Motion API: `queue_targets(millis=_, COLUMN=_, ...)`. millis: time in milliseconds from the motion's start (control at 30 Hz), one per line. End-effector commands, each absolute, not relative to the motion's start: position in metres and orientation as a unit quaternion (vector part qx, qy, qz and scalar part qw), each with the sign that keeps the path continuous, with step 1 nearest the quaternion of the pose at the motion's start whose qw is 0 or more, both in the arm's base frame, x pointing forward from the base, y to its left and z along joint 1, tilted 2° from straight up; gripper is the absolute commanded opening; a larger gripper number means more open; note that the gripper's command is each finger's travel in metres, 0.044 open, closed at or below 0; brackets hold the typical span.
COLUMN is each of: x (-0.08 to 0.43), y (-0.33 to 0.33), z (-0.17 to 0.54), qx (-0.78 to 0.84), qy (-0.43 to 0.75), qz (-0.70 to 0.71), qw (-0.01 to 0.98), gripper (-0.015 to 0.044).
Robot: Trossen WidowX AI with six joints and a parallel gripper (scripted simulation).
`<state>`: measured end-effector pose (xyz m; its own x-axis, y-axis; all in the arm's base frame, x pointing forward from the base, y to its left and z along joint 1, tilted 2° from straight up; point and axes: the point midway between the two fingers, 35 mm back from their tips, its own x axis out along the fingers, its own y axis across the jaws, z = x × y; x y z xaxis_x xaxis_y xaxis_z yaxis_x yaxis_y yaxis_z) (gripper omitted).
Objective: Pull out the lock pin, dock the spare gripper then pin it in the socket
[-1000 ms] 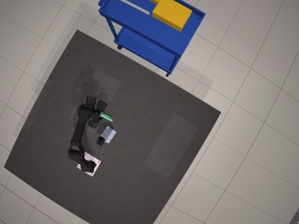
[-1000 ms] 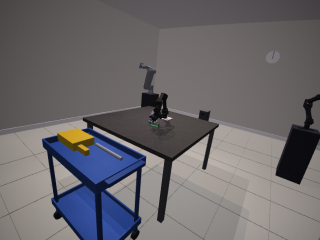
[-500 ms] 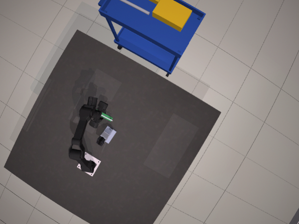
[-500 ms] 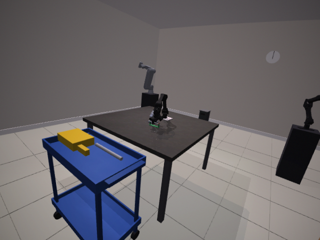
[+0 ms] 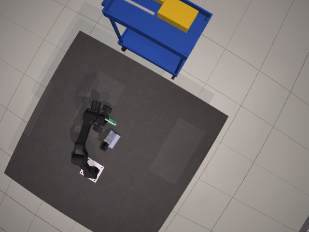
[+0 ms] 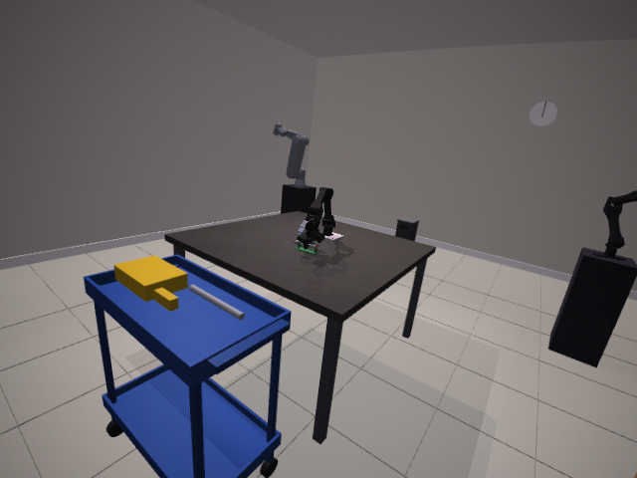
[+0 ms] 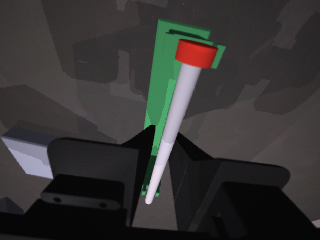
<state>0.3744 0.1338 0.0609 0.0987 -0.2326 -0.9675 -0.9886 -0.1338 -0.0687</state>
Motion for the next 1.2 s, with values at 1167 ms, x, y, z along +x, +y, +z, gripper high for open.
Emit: queue_targets(millis=1167, x=0.37, y=0.132, z=0.127, qx=-0.608, qy=0.504, qz=0.442, qw=0.426, gripper=0.0)
